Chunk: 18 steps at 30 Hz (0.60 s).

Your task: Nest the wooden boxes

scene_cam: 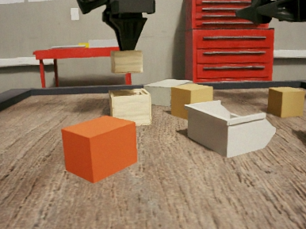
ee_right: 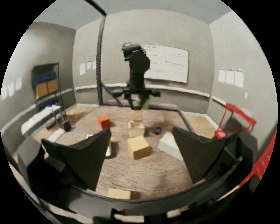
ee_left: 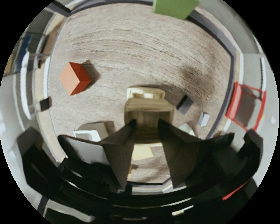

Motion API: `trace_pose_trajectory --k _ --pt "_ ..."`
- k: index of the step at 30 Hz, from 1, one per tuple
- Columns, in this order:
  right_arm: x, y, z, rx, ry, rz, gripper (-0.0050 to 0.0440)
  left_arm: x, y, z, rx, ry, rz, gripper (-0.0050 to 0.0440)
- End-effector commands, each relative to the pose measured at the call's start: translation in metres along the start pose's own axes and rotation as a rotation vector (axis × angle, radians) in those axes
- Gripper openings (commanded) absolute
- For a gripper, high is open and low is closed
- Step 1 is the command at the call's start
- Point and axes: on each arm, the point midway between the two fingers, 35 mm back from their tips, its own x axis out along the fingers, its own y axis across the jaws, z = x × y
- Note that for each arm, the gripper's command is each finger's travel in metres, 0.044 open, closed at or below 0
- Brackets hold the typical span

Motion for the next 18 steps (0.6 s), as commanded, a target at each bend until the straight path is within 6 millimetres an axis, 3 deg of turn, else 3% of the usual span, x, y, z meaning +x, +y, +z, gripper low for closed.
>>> trace_pose_trajectory --k 1,18 --pt "0.000 0.000 -0.001 0.005 0.003 -0.001 0.0400 -0.005 0.001 -0.005 0.023 0.020 0.004 0.0204" --pt "0.000 0.000 -0.001 0.005 0.003 -0.001 0.0400 0.022 0.001 -0.002 0.039 0.004 0.015 0.0204"
